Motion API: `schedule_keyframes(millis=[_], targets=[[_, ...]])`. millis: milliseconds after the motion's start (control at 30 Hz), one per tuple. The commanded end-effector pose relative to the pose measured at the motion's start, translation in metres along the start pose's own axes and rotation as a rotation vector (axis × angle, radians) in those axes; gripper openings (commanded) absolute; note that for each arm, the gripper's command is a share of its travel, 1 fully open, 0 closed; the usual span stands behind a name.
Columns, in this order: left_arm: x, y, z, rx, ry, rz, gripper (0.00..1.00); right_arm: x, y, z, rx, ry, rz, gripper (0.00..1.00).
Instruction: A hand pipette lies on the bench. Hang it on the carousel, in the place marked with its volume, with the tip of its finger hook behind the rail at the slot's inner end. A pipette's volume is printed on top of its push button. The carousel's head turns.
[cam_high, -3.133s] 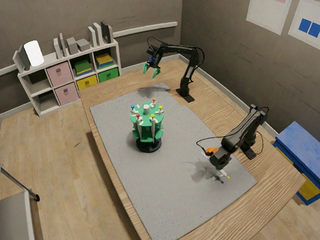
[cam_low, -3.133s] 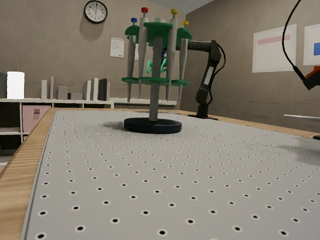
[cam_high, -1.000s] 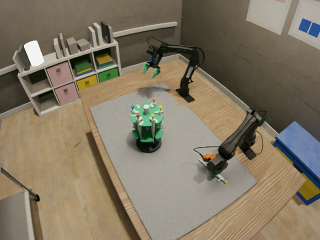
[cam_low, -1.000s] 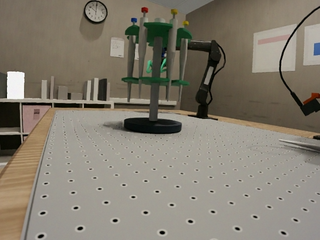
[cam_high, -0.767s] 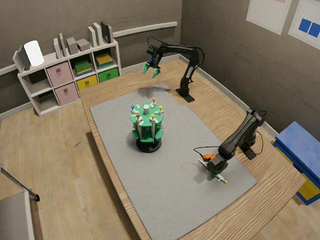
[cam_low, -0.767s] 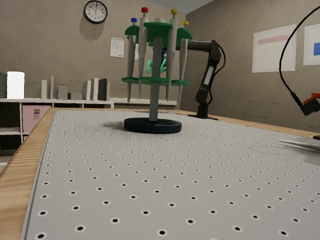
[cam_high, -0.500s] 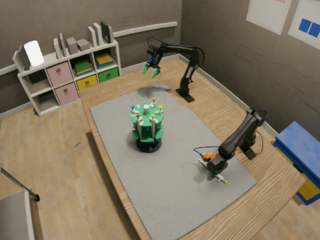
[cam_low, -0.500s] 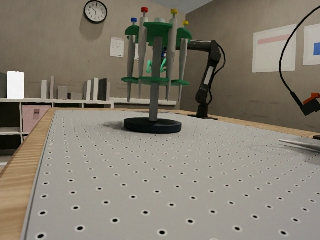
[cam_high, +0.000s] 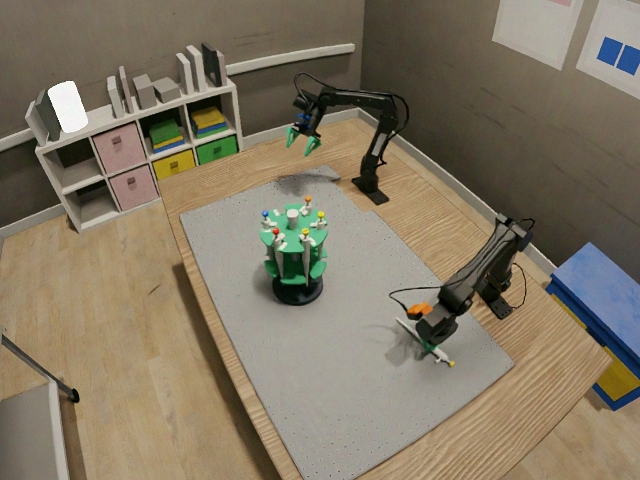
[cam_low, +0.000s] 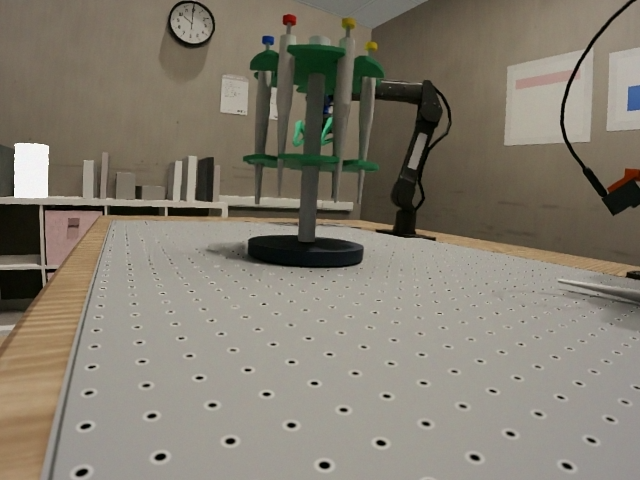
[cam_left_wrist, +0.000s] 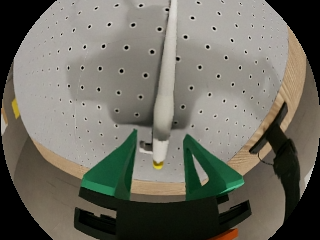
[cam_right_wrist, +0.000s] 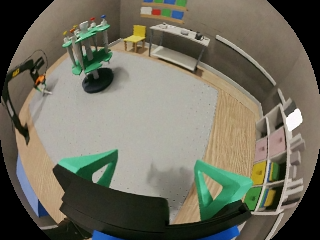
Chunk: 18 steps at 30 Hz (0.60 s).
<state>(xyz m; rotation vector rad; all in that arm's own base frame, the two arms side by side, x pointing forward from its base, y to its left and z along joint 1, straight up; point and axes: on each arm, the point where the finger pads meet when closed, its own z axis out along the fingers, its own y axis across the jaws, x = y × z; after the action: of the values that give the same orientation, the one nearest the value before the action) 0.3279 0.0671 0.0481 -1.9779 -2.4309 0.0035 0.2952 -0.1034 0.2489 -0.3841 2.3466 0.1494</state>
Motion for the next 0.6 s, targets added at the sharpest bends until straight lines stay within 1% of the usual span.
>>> schedule_keyframes(millis=[0,67,567], targets=[[0.000,0.007,-0.030,-0.044,-0.013,0.000,0.54,-0.005,-0.004,-0.001,-0.002,-0.023,-0.008,1.00],[0.000,0.007,-0.030,-0.044,-0.013,0.000,0.54,-0.005,-0.004,-0.001,-0.002,-0.023,-0.008,1.00],[0.000,0.004,-0.070,-0.044,-0.013,0.000,0.54,-0.005,-0.004,-0.001,-0.002,-0.023,-0.008,1.00]])
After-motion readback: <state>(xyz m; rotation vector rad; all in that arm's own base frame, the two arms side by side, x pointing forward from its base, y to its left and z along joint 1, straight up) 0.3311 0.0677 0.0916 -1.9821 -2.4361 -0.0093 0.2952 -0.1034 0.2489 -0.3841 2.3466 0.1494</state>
